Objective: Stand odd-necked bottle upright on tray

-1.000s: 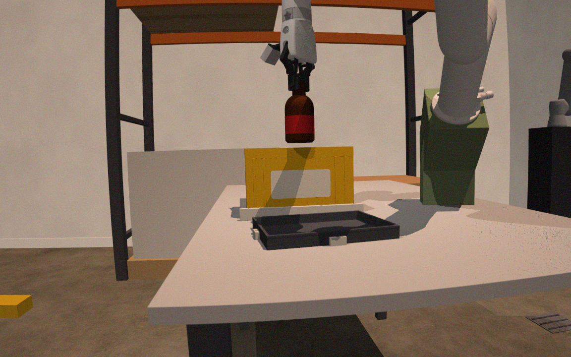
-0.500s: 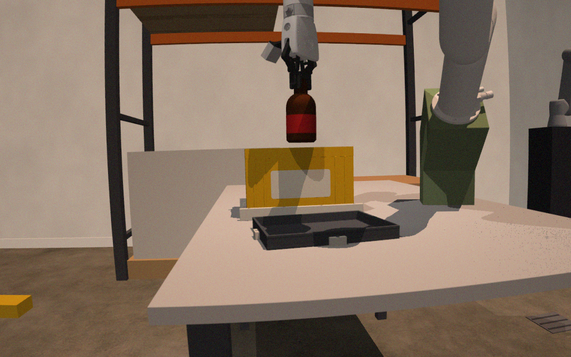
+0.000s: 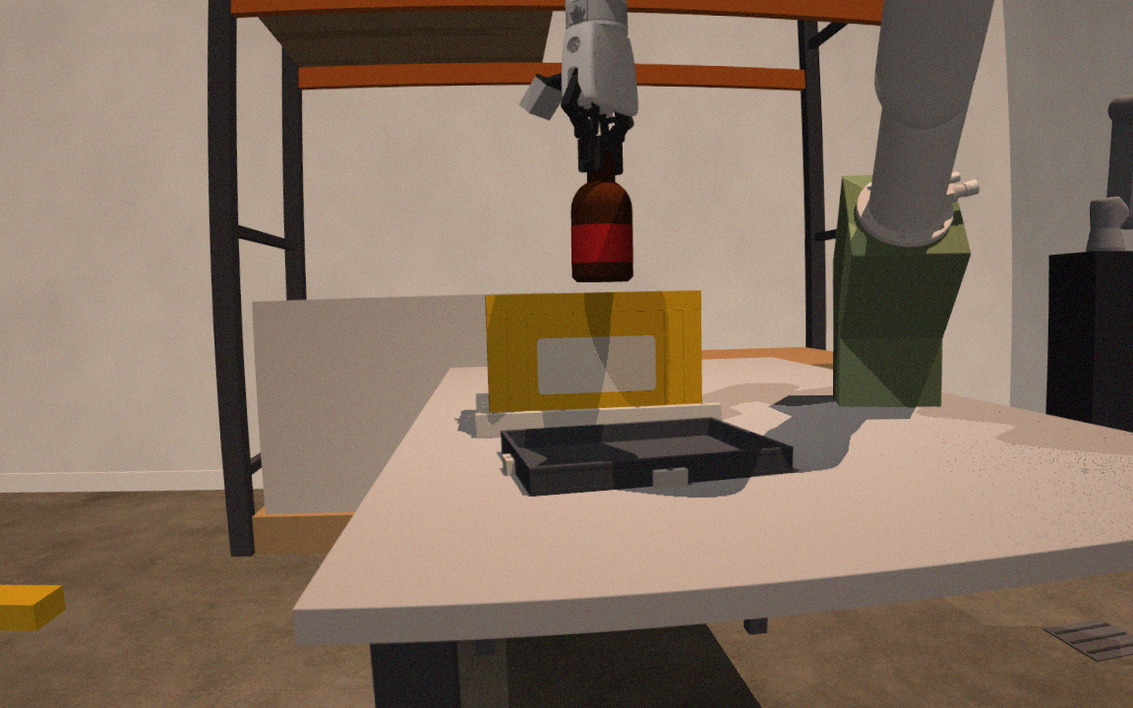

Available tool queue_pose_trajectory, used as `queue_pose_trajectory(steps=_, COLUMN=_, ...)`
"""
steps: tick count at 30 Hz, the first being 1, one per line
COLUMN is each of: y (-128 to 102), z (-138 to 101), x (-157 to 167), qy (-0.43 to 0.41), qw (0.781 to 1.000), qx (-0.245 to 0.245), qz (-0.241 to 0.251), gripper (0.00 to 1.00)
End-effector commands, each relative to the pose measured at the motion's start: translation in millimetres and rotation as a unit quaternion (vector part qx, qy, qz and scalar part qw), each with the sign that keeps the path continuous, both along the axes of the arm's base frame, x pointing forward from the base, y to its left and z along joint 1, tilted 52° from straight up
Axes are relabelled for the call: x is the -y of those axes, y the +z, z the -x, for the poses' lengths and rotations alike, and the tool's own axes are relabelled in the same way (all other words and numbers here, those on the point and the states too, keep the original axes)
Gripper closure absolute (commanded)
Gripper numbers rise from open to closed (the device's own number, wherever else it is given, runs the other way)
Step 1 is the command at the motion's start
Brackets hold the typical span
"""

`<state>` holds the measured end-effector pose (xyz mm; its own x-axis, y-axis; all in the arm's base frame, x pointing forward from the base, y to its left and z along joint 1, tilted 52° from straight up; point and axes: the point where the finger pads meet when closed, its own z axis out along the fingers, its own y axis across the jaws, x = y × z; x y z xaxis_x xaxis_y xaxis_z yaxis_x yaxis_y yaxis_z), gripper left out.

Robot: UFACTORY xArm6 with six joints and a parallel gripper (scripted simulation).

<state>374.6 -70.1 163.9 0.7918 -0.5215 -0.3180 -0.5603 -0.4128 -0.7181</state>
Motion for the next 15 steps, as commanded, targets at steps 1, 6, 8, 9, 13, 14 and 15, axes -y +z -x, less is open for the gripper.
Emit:
queue_pose_trajectory(steps=1, y=6.3, z=1.0, x=-4.0, qy=-0.001, qw=1.0, qx=0.001, qz=0.001, gripper=1.0)
queue_pose_trajectory(steps=6, y=14.9, z=3.2, x=-11.9, qy=-0.001, qw=1.0, qx=0.001, qz=0.001, gripper=1.0)
queue_pose_trajectory(steps=8, y=18.4, z=4.1, x=-15.1, qy=-0.001, qw=1.0, qx=0.001, qz=0.001, gripper=1.0)
queue_pose_trajectory(steps=9, y=20.1, z=4.5, x=-16.7, qy=-0.001, qw=1.0, qx=0.001, qz=0.001, gripper=1.0)
queue_pose_trajectory(steps=13, y=27.2, z=6.3, x=-23.2, qy=-0.001, qw=1.0, qx=0.001, qz=0.001, gripper=1.0)
queue_pose_trajectory(steps=14, y=27.2, z=6.3, x=-23.2, qy=-0.001, qw=1.0, qx=0.001, qz=0.001, gripper=1.0)
queue_pose_trajectory(steps=15, y=27.2, z=6.3, x=-23.2, qy=-0.001, qw=1.0, qx=0.001, qz=0.001, gripper=1.0)
